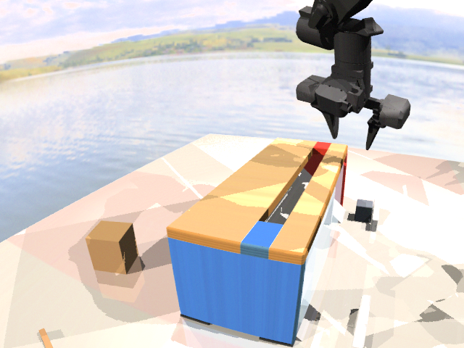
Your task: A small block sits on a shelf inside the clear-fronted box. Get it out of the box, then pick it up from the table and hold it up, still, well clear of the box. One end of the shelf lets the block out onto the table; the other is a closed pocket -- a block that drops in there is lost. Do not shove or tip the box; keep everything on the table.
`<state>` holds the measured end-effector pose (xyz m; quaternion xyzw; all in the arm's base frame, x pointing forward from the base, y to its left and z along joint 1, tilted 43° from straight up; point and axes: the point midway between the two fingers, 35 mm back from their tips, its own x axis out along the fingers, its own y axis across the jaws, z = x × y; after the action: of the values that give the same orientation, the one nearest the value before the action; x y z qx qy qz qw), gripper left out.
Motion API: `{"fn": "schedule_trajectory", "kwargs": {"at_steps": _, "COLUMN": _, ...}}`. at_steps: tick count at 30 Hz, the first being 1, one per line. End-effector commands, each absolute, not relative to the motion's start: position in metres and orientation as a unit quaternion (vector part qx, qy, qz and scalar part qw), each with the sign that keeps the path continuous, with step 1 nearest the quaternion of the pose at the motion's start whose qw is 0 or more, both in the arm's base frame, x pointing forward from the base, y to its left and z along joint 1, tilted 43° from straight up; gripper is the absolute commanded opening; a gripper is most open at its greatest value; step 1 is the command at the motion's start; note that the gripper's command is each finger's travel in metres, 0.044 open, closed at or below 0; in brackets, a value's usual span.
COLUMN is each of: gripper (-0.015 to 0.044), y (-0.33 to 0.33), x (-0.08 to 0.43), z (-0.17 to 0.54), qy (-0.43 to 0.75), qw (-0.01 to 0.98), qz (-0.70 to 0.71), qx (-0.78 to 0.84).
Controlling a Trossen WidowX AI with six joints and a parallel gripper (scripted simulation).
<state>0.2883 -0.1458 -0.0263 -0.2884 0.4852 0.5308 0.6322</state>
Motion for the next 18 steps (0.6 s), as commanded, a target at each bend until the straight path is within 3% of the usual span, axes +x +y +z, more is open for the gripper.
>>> {"fn": "schedule_trajectory", "kwargs": {"at_steps": 1, "gripper": 0.0285, "y": -0.150, "x": 0.282, "z": -0.029, "qy": 0.577, "qw": 0.697, "qz": 0.408, "qx": -0.122}}
{"fn": "schedule_trajectory", "kwargs": {"at_steps": 11, "gripper": 0.0285, "y": -0.157, "x": 0.274, "z": -0.032, "qy": 0.671, "qw": 0.680, "qz": 0.096, "qx": 0.279}}
{"fn": "schedule_trajectory", "kwargs": {"at_steps": 18, "gripper": 0.0285, "y": -0.161, "x": 0.271, "z": -0.033, "qy": 0.663, "qw": 0.612, "qz": -0.029, "qx": 0.430}}
